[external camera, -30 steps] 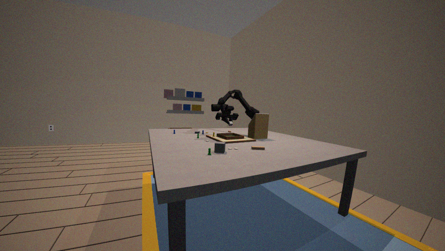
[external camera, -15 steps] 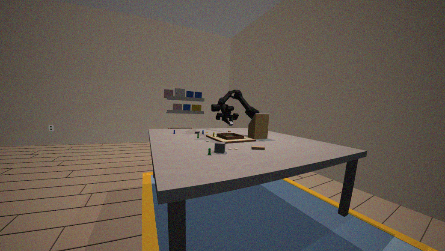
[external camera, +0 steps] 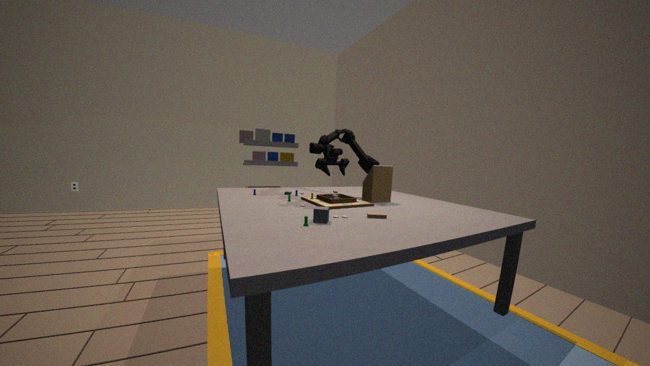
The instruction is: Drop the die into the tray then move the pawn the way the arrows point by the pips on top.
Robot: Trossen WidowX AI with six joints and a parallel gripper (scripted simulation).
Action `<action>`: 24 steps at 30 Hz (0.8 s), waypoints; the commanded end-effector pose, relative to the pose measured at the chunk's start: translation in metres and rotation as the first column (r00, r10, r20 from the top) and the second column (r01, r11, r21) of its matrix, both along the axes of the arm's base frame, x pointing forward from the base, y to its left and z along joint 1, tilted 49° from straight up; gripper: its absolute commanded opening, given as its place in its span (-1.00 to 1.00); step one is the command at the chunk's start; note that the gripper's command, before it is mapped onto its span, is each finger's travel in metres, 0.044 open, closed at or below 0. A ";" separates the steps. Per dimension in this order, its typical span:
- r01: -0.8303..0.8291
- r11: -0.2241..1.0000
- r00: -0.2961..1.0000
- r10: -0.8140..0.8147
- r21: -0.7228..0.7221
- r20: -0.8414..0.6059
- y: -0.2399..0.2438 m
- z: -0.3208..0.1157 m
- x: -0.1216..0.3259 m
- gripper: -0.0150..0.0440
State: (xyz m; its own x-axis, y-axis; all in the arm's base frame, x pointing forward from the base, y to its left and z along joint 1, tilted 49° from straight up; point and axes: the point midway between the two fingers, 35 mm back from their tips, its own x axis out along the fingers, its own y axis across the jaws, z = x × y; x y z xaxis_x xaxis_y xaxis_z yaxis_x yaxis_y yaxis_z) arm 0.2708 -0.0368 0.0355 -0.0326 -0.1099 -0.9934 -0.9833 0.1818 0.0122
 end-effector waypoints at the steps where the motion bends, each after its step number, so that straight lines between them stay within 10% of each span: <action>1: 0.003 0.972 0.993 -0.030 -0.234 -0.110 -0.003 -0.023 -0.007 1.00; 7: -0.063 0.747 0.994 -0.008 -0.662 -0.105 -0.007 -0.037 -0.002 1.00; 13: -0.013 0.788 0.995 -0.049 -0.616 -0.084 -0.008 -0.037 0.003 0.82; 20: 0.572 0.590 0.820 -0.424 -0.570 0.384 -0.070 -0.012 0.085 0.20; 24: 0.676 0.516 0.737 -0.481 -0.526 0.476 -0.087 -0.006 0.099 0.19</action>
